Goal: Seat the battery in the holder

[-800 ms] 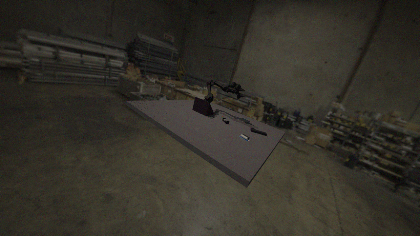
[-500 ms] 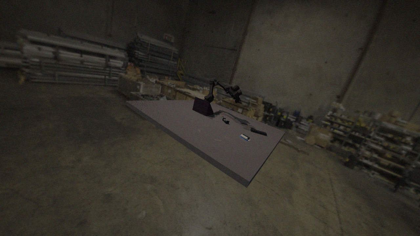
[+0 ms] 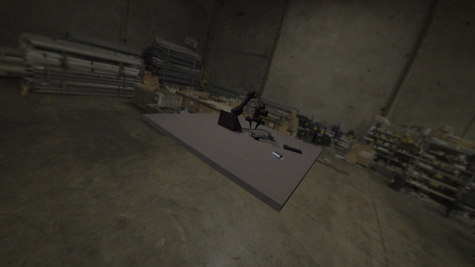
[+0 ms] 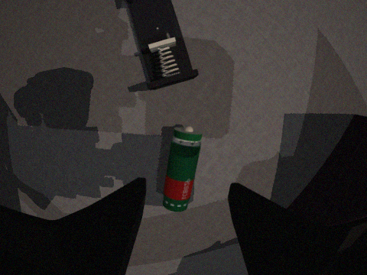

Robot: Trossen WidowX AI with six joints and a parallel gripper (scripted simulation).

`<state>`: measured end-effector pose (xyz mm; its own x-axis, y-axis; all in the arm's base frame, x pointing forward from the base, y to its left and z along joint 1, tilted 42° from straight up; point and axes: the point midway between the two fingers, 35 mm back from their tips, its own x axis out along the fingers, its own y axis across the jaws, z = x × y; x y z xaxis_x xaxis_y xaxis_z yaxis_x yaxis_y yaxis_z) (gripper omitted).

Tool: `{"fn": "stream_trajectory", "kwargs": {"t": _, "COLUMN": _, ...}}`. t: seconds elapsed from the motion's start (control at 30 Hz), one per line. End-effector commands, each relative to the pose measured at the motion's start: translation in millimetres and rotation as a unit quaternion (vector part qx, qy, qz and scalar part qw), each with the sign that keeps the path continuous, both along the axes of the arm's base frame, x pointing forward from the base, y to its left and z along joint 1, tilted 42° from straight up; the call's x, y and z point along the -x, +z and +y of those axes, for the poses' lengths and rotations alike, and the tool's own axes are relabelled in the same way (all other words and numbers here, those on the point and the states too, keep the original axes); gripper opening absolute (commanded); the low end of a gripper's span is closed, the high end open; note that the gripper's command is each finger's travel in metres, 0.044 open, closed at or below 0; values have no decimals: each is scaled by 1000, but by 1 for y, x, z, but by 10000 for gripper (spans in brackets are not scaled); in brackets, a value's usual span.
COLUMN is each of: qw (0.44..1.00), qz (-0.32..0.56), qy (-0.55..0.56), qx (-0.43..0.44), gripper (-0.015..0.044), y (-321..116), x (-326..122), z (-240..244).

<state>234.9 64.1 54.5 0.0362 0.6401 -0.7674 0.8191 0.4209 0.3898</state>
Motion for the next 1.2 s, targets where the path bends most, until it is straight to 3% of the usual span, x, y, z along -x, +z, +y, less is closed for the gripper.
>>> {"fn": "stream_trajectory", "kwargs": {"t": 0.0, "qw": 999, "qz": 39, "qy": -22, "qx": -22, "gripper": 228, "y": 4, "x": 2, "z": 3}}
{"fn": "stream_trajectory", "kwargs": {"t": 1.17, "qw": 999, "qz": 38, "qy": -22, "qx": -23, "gripper": 228, "y": -32, "x": 2, "z": 36}}
